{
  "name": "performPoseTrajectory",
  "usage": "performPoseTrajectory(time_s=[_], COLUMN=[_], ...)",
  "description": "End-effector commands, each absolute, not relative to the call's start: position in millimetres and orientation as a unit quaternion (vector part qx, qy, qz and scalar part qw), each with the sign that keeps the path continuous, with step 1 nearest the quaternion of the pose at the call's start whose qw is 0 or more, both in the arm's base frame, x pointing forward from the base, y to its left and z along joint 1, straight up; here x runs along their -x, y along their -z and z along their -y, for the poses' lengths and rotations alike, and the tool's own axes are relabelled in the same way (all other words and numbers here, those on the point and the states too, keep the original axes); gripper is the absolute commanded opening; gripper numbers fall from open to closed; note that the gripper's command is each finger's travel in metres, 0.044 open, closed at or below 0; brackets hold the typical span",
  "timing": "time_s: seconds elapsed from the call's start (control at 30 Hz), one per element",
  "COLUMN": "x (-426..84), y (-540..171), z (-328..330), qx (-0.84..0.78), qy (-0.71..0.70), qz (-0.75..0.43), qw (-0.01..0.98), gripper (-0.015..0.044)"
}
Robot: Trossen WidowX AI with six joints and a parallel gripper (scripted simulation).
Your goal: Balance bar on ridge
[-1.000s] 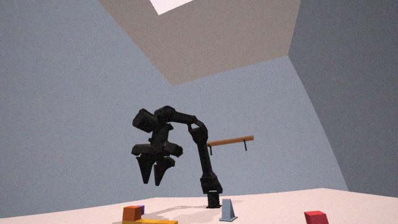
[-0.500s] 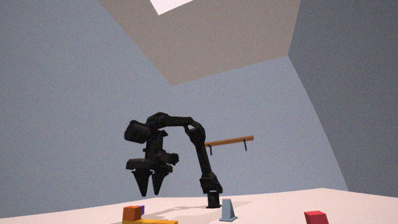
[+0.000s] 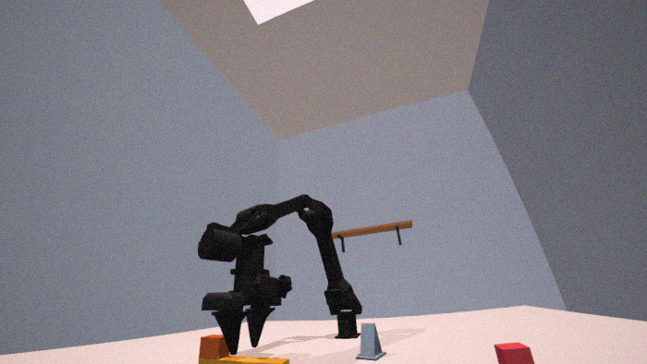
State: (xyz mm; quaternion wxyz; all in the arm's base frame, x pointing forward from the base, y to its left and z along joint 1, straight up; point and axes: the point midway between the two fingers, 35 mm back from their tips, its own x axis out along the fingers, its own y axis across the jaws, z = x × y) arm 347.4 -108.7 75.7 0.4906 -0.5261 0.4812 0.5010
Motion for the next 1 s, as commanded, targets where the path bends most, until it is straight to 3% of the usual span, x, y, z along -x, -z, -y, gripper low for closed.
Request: performPoseTrajectory(time_s=[0.0,0.8,0.97], x=[-347,-347,-347], y=[-69,-52,-52], z=[108,108,109], qx=[0.526,0.526,0.525], qy=[-0.503,-0.503,-0.502], qz=[-0.48,-0.48,-0.482], qw=[0.491,0.491,0.49], gripper=[0.0315,0.0315,0.0184])
